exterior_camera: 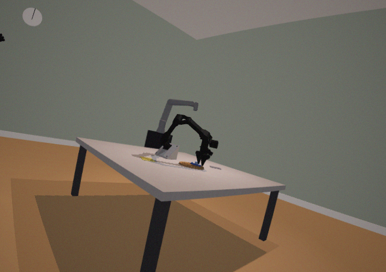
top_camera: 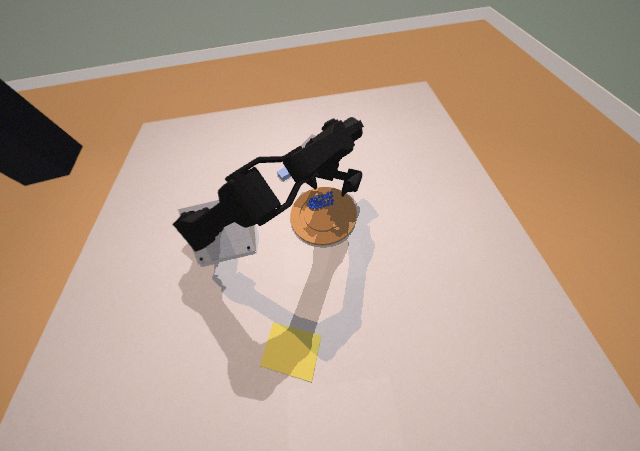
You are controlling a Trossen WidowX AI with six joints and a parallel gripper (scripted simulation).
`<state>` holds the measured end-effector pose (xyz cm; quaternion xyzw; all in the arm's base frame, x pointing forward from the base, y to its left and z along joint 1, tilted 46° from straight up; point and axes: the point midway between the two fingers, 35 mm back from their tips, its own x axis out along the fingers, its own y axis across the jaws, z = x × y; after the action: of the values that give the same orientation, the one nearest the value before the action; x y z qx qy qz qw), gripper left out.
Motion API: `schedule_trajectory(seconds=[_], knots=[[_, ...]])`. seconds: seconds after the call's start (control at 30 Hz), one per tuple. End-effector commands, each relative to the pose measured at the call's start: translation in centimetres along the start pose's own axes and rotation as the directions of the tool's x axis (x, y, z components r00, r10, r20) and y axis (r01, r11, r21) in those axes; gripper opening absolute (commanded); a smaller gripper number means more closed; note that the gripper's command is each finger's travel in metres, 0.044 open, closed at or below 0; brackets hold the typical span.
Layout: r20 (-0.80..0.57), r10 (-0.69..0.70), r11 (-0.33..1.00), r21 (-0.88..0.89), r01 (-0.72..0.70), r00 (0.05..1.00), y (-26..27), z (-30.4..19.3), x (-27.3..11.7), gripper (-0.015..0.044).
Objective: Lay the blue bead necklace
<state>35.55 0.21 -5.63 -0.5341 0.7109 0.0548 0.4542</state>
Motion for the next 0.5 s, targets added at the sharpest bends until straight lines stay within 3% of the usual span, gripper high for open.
schedule_trajectory(seconds=[0.0,0.37,0.47], knots=[[-0.001,0.0,1.0,0.003,0.0,1.0,0.0,0.0,0.0,0.044],[-0.001,0.0,1.0,0.003,0.0,1.0,0.0,0.0,0.0,0.044],[0.0,0.001,0.999,-0.046,-0.001,1.0,-0.2,0.1,-1.2,0.0361]])
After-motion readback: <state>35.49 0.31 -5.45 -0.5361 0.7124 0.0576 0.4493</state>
